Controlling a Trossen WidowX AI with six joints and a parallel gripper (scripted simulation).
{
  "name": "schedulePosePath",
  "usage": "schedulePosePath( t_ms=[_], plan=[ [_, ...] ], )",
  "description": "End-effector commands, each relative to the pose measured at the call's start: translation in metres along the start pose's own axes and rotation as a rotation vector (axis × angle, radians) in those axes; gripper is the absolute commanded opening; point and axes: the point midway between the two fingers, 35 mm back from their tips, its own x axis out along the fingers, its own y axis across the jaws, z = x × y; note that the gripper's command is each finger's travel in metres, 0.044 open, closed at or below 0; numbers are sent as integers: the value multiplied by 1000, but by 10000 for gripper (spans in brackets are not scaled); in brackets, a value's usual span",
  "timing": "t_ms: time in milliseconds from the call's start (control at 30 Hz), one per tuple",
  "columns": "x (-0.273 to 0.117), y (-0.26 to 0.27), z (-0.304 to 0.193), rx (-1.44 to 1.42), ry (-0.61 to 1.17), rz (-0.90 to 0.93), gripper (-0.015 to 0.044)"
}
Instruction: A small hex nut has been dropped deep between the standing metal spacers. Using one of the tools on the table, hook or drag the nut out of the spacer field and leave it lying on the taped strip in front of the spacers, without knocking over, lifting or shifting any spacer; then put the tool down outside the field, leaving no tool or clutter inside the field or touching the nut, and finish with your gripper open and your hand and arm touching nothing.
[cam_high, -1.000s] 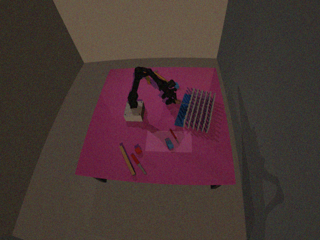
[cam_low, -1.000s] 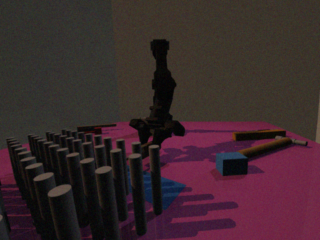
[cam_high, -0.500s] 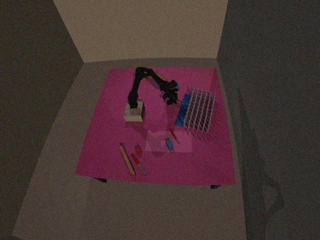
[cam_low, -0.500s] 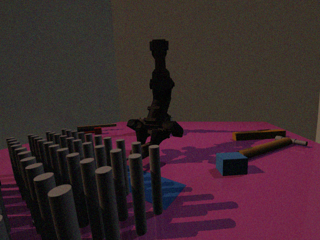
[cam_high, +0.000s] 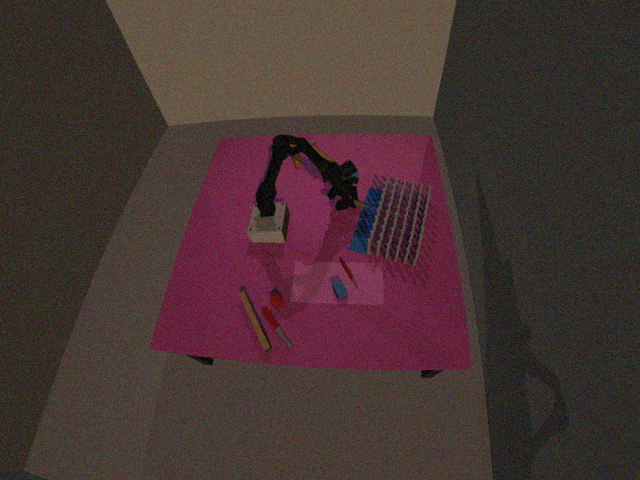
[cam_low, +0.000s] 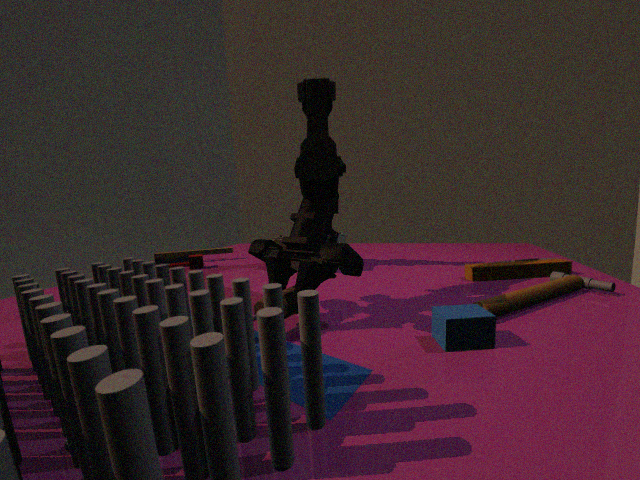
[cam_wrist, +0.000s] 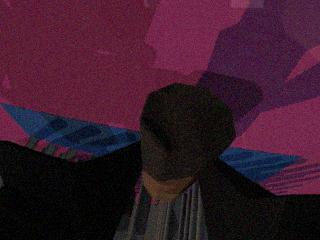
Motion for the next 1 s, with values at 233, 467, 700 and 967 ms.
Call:
schedulePosePath(
  t_ms=[233, 467, 700, 967],
  plan=[
    [4, -2, -10, -3, 6, -7, 0],
    [6, -2, -14, -3, 7, -7, 0],
    [9, -1, -19, -3, 8, -7, 0],
    [12, -1, -23, -3, 9, -7, 0]
  ],
)
